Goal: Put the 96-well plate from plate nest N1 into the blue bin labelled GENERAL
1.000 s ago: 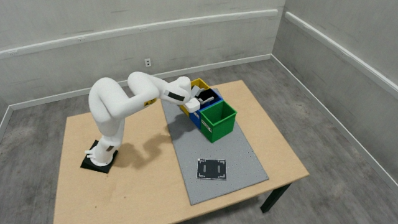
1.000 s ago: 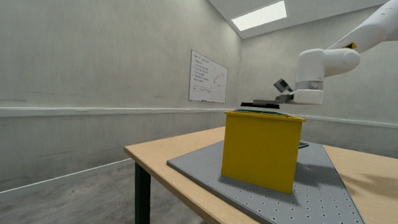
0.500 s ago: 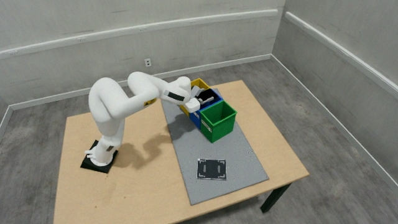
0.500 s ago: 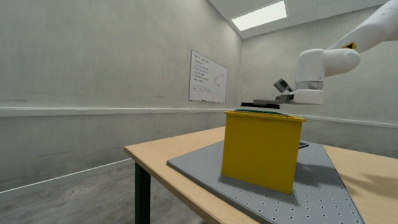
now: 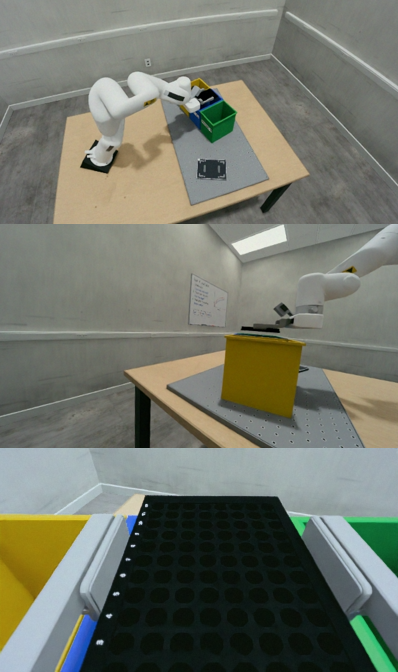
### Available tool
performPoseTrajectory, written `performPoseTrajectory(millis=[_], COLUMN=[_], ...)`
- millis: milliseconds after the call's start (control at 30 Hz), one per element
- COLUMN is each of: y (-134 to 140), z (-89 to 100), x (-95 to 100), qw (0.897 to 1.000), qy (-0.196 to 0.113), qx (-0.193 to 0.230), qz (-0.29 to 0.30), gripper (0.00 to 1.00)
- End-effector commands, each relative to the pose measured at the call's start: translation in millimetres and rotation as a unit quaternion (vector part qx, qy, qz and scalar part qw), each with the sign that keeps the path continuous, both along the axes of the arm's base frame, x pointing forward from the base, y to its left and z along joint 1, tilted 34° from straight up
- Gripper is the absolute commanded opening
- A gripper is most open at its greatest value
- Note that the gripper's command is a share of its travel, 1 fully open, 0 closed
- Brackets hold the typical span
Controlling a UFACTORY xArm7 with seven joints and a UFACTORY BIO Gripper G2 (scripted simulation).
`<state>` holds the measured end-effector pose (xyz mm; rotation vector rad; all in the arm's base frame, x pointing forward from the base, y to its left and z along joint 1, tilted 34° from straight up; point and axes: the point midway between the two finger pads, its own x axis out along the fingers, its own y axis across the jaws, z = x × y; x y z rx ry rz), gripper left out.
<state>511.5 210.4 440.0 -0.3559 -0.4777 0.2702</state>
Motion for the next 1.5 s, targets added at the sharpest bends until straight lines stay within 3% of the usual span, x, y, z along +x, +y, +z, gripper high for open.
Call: performPoseTrajectory(millis=[0, 633, 1300, 1333, 1467], y=[0, -8, -8, -8, -8], z=[-1.6, -24.7, -24.7, -24.7, -24.7], x=[1.9, 15.7, 15.7, 15.7, 15.7], qw=[1.000, 1.000, 1.000, 1.000, 1.000], qy=[-0.002, -0.002, -0.002, -0.002, -0.002], qx=[0.000, 0.000, 0.000, 0.000, 0.000], qz=[0.001, 0.001, 0.001, 0.001, 0.001], gripper=[0.00, 0.00, 0.00, 0.18, 0.18])
